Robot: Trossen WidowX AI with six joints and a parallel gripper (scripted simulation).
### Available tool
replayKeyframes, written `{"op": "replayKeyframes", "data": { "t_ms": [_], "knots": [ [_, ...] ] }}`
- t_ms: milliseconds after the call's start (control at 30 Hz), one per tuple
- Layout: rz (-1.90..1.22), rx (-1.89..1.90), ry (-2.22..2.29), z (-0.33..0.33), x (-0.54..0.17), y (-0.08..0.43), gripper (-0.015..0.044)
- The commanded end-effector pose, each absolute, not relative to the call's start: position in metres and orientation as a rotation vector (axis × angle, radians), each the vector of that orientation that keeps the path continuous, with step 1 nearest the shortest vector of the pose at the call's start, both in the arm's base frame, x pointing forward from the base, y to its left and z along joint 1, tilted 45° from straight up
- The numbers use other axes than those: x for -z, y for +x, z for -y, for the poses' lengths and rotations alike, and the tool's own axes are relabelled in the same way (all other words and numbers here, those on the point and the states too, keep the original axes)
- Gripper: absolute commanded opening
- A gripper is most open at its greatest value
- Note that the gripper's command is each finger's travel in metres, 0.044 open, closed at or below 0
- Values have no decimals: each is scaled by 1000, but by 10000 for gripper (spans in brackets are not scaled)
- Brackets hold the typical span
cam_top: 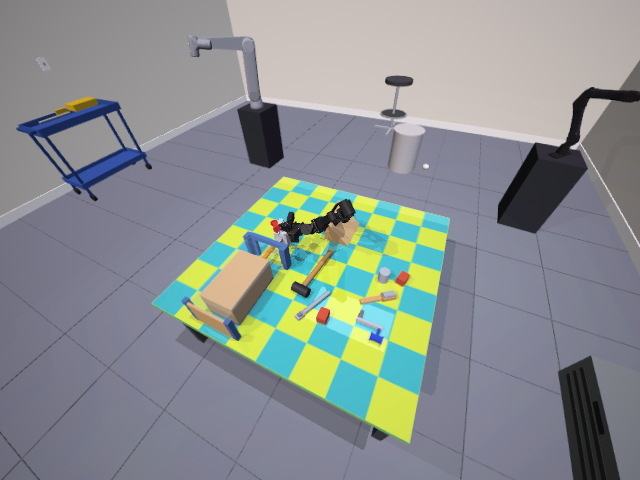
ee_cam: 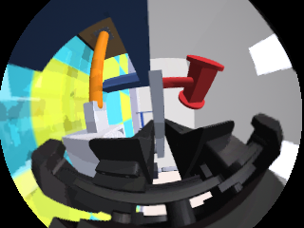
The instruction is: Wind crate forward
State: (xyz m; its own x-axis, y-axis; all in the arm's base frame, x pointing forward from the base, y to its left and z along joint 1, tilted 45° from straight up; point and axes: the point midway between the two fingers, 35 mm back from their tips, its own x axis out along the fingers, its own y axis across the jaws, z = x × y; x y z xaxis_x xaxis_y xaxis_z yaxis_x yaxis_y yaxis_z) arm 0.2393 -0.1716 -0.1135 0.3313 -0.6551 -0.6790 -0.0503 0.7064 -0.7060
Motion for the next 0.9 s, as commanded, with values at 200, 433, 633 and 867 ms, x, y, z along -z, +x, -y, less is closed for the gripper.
{"op": "replayKeyframes", "data": {
  "t_ms": [200,433,633,867],
  "knots": [
    [-1184,463,-712,166,120,237,0],
    [-1184,462,-712,164,122,237,0],
    [-1183,462,-712,163,122,236,0],
    [-1179,461,-712,159,122,234,0]
  ]
}}
